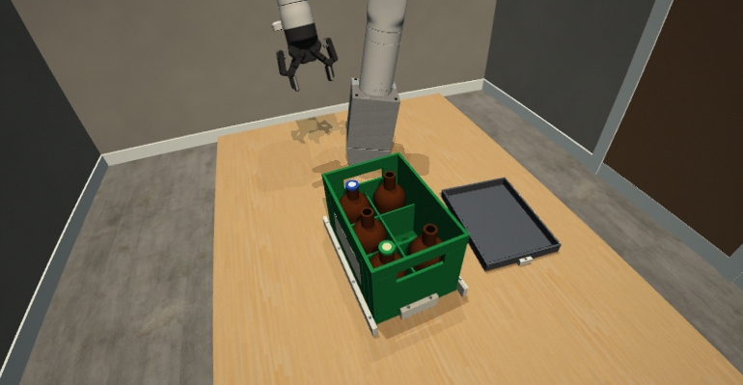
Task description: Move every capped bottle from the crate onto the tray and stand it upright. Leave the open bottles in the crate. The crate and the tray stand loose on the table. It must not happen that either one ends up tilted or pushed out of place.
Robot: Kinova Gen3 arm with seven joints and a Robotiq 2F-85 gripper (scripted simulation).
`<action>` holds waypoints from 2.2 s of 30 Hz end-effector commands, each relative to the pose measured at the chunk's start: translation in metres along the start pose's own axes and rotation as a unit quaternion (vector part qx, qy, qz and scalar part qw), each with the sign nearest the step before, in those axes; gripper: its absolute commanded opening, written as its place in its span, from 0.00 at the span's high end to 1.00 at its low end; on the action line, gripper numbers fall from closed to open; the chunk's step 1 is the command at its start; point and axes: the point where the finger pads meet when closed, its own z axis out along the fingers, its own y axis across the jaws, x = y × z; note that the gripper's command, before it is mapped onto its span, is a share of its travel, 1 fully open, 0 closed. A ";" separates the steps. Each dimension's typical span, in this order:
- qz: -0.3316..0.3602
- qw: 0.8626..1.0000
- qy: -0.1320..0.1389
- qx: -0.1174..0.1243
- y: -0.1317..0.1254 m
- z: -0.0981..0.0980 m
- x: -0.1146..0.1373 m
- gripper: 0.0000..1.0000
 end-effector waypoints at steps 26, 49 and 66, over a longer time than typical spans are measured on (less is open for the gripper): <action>0.000 1.000 0.000 0.000 0.000 -0.015 -0.004 0.00; -0.096 0.995 0.012 -0.013 0.015 0.019 -0.034 0.00; -0.179 0.983 0.027 -0.014 0.016 0.051 -0.062 0.00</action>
